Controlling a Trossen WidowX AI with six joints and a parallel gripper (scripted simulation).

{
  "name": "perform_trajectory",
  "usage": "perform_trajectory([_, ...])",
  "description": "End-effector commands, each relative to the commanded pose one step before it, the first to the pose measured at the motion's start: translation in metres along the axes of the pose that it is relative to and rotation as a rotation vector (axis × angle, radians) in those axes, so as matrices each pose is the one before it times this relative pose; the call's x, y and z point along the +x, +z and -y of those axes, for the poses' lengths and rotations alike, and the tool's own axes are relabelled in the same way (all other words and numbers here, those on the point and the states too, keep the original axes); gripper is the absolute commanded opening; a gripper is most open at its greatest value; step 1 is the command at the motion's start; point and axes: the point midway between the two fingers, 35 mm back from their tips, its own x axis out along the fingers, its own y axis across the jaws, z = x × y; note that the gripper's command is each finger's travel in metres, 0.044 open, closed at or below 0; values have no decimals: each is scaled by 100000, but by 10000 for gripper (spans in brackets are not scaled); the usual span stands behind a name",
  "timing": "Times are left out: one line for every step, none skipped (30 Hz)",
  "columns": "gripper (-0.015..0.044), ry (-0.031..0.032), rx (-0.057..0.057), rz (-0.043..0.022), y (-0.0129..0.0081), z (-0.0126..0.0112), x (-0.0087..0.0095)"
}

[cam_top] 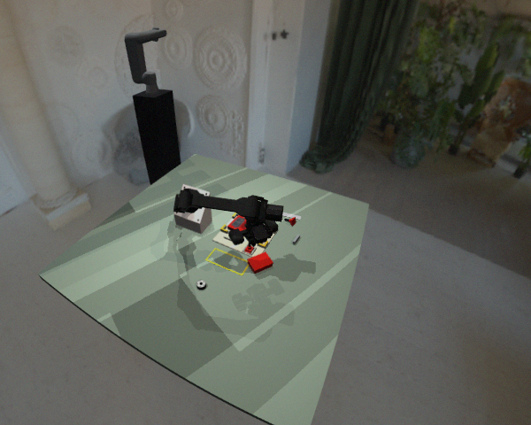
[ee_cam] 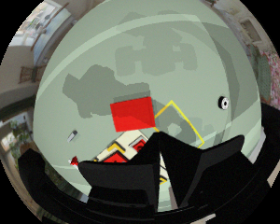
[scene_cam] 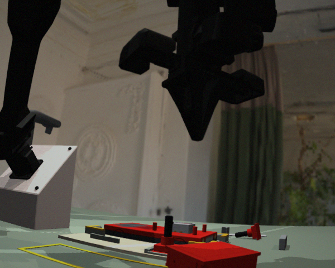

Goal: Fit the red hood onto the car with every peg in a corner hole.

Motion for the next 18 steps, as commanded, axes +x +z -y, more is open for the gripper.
perform_trajectory([0,49,-397,92,10,-22,18])
perform_trajectory([0,0,0,0,0,0,0])
perform_trajectory([0,0,0,0,0,0,0])
perform_trajectory([0,0,0,0,0,0,0])
perform_trajectory([26,-5,-976,-7,-4,-28,42])
perform_trajectory([53,-13,-2928,-20,-12,-85,126])
perform_trajectory([79,-21,-4880,-35,-17,-141,211])
perform_trajectory([105,-24,-5938,-44,-13,-171,257])
perform_trajectory([131,-21,-5940,-45,-5,-170,258])
perform_trajectory([157,-19,-5940,-46,3,-169,259])
perform_trajectory([184,-17,-5941,-47,11,-167,260])
perform_trajectory([210,-14,-5941,-48,19,-165,260])
perform_trajectory([236,-12,-5941,-49,27,-162,261])
perform_trajectory([262,-9,-5941,-50,34,-159,261])
perform_trajectory([289,-7,-5940,-51,41,-156,262])
perform_trajectory([315,-4,-5942,-51,48,-153,263])
perform_trajectory([341,-2,-5942,-52,55,-149,263])
perform_trajectory([367,1,-5942,-52,62,-145,264])
